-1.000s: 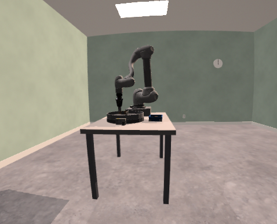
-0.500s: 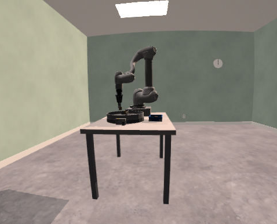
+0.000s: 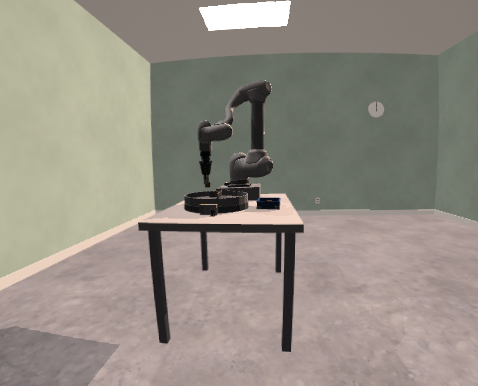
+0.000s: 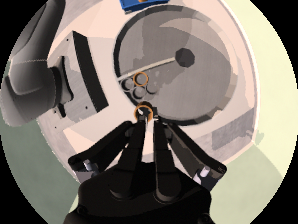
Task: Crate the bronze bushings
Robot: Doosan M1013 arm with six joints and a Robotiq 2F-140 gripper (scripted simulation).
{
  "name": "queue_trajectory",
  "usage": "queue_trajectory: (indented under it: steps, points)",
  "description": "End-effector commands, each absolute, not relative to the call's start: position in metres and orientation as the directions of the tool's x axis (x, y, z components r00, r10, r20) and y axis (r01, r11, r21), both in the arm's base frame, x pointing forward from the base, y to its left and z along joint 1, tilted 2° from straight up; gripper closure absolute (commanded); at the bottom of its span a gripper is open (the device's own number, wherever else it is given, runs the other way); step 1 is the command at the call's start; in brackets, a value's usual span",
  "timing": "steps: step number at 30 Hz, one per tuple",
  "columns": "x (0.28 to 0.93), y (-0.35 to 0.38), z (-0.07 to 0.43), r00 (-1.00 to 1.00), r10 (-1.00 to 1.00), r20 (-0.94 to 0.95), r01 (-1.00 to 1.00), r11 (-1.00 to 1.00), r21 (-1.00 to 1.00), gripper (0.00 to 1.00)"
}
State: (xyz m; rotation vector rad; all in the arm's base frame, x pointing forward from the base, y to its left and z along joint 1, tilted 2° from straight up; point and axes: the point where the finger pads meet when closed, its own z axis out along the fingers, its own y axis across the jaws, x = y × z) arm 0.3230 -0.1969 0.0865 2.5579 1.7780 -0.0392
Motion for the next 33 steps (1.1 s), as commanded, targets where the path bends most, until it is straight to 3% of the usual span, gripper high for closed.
queue_trajectory:
  steps: [1, 33]
  points:
    - [0.323, -0.1969, 0.0866, 0.348, 0.937, -0.035, 0.937, -0.348, 0.007, 1.0]
    - [0.3235, -0.1937, 0.0865, 0.348, 0.937, -0.035, 0.937, -0.348, 0.007, 1.0]
